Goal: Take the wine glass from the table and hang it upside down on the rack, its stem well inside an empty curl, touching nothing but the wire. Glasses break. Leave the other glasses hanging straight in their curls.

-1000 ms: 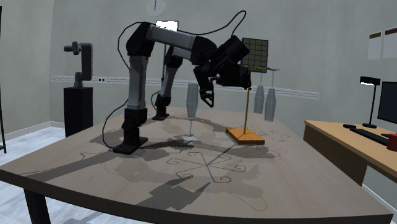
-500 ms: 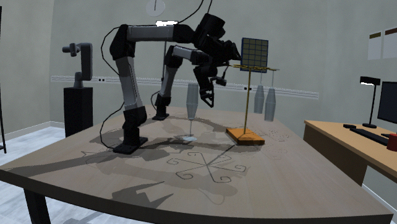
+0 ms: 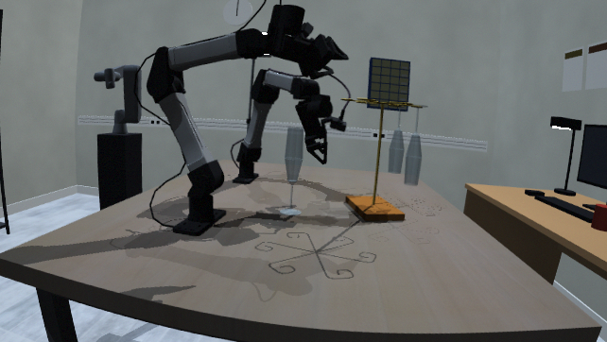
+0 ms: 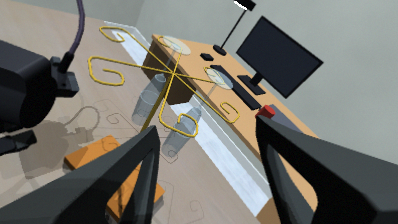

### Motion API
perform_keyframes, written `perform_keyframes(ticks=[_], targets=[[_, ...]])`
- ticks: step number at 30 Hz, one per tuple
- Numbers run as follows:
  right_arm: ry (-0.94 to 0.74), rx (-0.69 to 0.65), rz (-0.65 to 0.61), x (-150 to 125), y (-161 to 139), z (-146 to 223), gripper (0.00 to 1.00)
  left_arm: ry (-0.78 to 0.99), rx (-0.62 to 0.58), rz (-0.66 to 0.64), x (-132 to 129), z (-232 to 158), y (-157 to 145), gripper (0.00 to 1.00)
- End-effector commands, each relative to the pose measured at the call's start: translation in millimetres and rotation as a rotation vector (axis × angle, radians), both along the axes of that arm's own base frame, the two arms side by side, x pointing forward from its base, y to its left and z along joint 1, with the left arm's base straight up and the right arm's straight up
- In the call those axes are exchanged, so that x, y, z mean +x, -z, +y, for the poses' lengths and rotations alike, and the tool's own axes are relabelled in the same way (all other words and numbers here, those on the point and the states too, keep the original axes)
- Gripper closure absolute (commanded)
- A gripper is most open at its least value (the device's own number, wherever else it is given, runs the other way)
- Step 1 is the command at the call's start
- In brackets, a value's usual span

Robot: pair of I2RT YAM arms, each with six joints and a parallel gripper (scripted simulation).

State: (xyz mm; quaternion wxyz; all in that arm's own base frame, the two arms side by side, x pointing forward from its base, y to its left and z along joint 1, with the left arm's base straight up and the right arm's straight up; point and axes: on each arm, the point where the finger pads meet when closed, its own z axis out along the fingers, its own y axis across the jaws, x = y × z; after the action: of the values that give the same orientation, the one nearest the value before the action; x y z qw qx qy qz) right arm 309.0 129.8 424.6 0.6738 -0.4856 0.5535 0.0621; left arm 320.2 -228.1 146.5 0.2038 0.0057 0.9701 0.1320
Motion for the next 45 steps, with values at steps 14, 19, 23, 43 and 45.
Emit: perform_keyframes(ticks=[14, 19, 23, 43, 45], targets=[[0.225, 0.096, -0.169, 32, -9, 34, 0.37, 0.012, -0.183, -0.113, 31, 17, -33, 0.0], [0.344, 0.216, -0.227, 33, -16, 48, 0.37, 0.03, -0.257, -0.185, 49, 27, -49, 0.0], [0.4, 0.276, -0.248, 29, -18, 54, 0.37, 0.039, -0.287, -0.218, 55, 31, -56, 0.0], [0.554, 0.615, -0.171, -25, 6, 86, 0.37, 0.072, -0.374, -0.368, 80, 68, -83, 0.0], [0.521, 0.578, -0.151, -31, 20, 99, 0.37, 0.052, -0.384, -0.42, 81, 80, -101, 0.0]])
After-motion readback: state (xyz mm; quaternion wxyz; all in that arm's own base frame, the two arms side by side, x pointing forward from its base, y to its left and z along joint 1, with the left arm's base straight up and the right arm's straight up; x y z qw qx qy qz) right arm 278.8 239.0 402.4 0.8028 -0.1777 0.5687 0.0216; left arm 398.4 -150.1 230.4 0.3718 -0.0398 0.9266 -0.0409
